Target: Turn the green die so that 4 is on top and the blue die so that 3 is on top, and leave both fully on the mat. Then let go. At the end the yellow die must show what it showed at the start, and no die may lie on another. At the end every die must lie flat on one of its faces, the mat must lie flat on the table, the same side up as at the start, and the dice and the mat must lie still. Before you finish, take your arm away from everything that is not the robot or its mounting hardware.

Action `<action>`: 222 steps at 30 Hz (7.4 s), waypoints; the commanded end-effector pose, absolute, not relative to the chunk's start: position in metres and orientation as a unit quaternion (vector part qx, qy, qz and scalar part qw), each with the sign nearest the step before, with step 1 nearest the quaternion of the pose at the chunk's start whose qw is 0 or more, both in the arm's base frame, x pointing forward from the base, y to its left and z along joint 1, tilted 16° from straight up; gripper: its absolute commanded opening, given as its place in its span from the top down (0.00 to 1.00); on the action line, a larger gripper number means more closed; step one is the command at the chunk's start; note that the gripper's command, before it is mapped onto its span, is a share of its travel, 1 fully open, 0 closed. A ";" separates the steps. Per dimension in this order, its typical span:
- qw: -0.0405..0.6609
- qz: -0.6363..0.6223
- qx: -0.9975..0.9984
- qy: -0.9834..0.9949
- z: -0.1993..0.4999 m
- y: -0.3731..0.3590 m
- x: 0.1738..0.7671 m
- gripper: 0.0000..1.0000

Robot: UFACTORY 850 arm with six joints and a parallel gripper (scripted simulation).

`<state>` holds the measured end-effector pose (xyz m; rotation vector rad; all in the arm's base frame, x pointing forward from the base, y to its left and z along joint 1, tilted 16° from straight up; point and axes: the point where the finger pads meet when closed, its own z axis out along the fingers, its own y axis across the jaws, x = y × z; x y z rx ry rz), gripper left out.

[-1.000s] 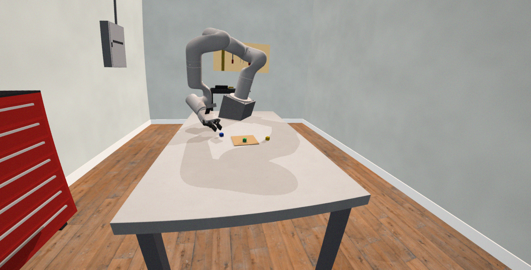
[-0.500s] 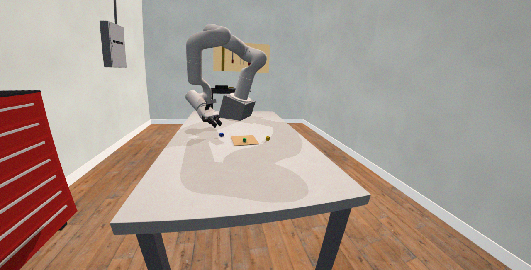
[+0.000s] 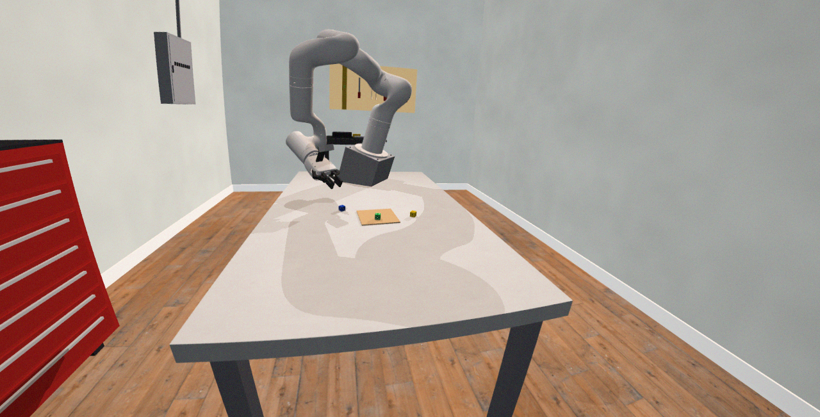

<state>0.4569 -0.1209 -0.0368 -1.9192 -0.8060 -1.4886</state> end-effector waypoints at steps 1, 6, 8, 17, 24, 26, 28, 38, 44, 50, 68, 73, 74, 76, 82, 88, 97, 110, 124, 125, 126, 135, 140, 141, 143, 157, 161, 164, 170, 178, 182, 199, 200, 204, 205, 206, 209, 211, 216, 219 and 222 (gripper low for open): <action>0.295 -0.538 -0.726 -0.310 -0.036 -0.116 0.458 0.64; 0.317 -0.449 -0.762 -0.343 -0.037 -0.095 0.458 0.64; 0.319 -0.419 -0.773 -0.353 -0.038 -0.090 0.458 0.64; 0.300 -0.301 -0.819 -0.386 -0.035 -0.077 0.458 0.64; 0.246 -0.208 -0.856 -0.404 -0.027 -0.076 0.462 0.64; 0.225 -0.185 -0.866 -0.407 -0.023 -0.077 0.465 0.64; 0.200 -0.164 -0.875 -0.409 -0.018 -0.079 0.469 0.64; 0.092 -0.110 -0.902 -0.406 0.011 -0.088 0.489 0.64; 0.089 -0.109 -0.903 -0.406 0.011 -0.088 0.490 0.00; 0.089 -0.109 -0.903 -0.406 0.011 -0.088 0.490 0.00; 0.095 -0.104 -0.921 -0.362 -0.031 -0.084 0.493 0.64; 0.095 -0.104 -0.921 -0.362 -0.031 -0.084 0.493 0.64; 0.095 -0.104 -0.921 -0.362 -0.031 -0.084 0.493 0.64; 0.095 -0.104 -0.921 -0.362 -0.031 -0.084 0.493 0.64; 0.095 -0.104 -0.921 -0.362 -0.031 -0.084 0.493 0.64; 0.095 -0.104 -0.921 -0.362 -0.031 -0.084 0.493 0.64; 0.095 -0.104 -0.921 -0.362 -0.031 -0.084 0.493 0.64; 0.095 -0.105 -0.921 -0.362 -0.035 -0.083 0.493 0.64; 0.095 -0.105 -0.921 -0.362 -0.049 -0.079 0.495 0.64; 0.095 -0.105 -0.921 -0.362 -0.050 -0.079 0.495 0.64; 0.095 -0.105 -0.921 -0.362 -0.052 -0.078 0.495 0.64; 0.095 -0.105 -0.921 -0.362 -0.063 -0.075 0.496 0.64; 0.095 -0.105 -0.921 -0.362 -0.070 -0.073 0.497 0.64; 0.095 -0.105 -0.921 -0.362 -0.071 -0.073 0.497 0.64; 0.095 -0.105 -0.921 -0.362 -0.074 -0.072 0.497 0.64; 0.095 -0.105 -0.921 -0.362 -0.081 -0.070 0.498 0.64; 0.095 -0.105 -0.921 -0.362 -0.082 -0.070 0.498 0.64; 0.095 -0.105 -0.921 -0.362 -0.082 -0.070 0.498 0.64; 0.095 -0.105 -0.921 -0.362 -0.082 -0.070 0.498 0.64; 0.095 -0.105 -0.921 -0.362 -0.082 -0.070 0.498 0.64; 0.095 -0.105 -0.921 -0.362 -0.082 -0.070 0.498 0.64; 0.095 -0.105 -0.921 -0.362 -0.082 -0.070 0.498 0.64; 0.095 -0.105 -0.921 -0.362 -0.082 -0.070 0.498 0.64; 0.095 -0.105 -0.921 -0.362 -0.082 -0.070 0.499 0.64; 0.095 -0.105 -0.921 -0.362 -0.082 -0.070 0.499 0.64; 0.095 -0.105 -0.921 -0.362 -0.082 -0.071 0.499 0.64; 0.095 -0.105 -0.921 -0.362 -0.082 -0.071 0.499 0.64; 0.095 -0.105 -0.921 -0.362 -0.082 -0.071 0.499 0.64; 0.095 -0.105 -0.921 -0.362 -0.082 -0.071 0.499 0.64; 0.095 -0.105 -0.921 -0.362 -0.082 -0.071 0.499 0.64; 0.095 -0.105 -0.921 -0.362 -0.082 -0.071 0.499 0.64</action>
